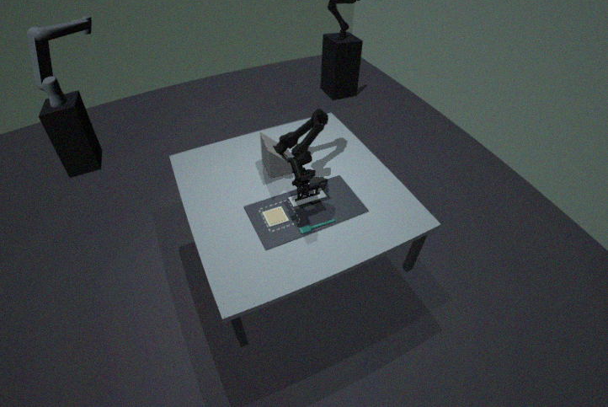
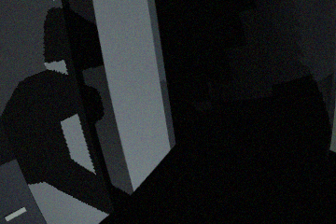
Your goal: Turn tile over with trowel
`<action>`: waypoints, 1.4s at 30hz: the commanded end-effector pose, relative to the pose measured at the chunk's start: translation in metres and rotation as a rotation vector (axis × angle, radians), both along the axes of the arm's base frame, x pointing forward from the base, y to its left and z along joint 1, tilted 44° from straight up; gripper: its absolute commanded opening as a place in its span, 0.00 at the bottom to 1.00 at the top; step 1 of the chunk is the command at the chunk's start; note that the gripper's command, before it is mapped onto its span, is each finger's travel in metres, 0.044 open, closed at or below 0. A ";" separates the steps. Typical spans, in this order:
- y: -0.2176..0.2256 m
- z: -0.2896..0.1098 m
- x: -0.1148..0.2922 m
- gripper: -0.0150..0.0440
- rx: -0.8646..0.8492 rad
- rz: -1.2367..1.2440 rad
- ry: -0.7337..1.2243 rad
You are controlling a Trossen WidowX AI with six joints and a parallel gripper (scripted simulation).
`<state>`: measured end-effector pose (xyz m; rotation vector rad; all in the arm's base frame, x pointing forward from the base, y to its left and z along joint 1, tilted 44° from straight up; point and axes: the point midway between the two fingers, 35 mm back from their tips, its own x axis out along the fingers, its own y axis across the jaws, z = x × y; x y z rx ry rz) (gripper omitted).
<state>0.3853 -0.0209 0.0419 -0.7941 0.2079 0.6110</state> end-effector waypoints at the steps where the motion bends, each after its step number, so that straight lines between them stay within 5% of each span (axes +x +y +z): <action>1: 0.001 0.015 0.000 0.25 0.000 -0.016 -0.005; 42: 0.010 0.039 -0.005 0.25 0.001 -0.016 -0.005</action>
